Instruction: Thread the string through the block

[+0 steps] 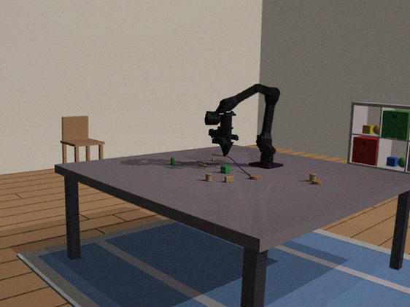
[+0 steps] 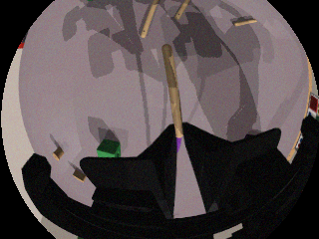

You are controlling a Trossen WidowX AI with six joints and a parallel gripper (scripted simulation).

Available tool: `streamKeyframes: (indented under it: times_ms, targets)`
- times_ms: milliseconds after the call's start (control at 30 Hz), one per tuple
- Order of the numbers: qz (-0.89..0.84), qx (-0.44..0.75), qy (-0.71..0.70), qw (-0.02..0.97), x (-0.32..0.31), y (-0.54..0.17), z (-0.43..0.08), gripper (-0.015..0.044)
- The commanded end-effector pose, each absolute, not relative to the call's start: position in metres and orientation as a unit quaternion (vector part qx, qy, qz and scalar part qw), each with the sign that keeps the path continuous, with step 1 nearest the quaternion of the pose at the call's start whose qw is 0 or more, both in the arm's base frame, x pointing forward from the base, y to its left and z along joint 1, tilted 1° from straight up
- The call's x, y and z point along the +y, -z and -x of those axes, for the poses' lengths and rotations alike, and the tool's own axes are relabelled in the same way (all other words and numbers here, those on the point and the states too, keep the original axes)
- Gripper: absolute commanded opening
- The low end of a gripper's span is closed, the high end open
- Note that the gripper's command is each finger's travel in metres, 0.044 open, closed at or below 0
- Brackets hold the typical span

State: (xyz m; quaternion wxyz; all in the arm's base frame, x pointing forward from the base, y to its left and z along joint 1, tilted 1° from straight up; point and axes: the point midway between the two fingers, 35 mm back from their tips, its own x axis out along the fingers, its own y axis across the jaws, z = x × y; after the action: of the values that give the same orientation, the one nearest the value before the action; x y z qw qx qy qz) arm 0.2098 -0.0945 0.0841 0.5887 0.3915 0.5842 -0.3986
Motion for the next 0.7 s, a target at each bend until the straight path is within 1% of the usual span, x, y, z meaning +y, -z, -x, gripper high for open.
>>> streamKeyframes:
  times_ms: [0, 667]
  targets:
    - [-0.356, 0.61, 0.362, 0.608, -0.091, -0.085, -0.214, 0.0]
    - [-0.167, 0.702, 0.165, 0.672, -0.074, -0.088, -0.229, 0.0]
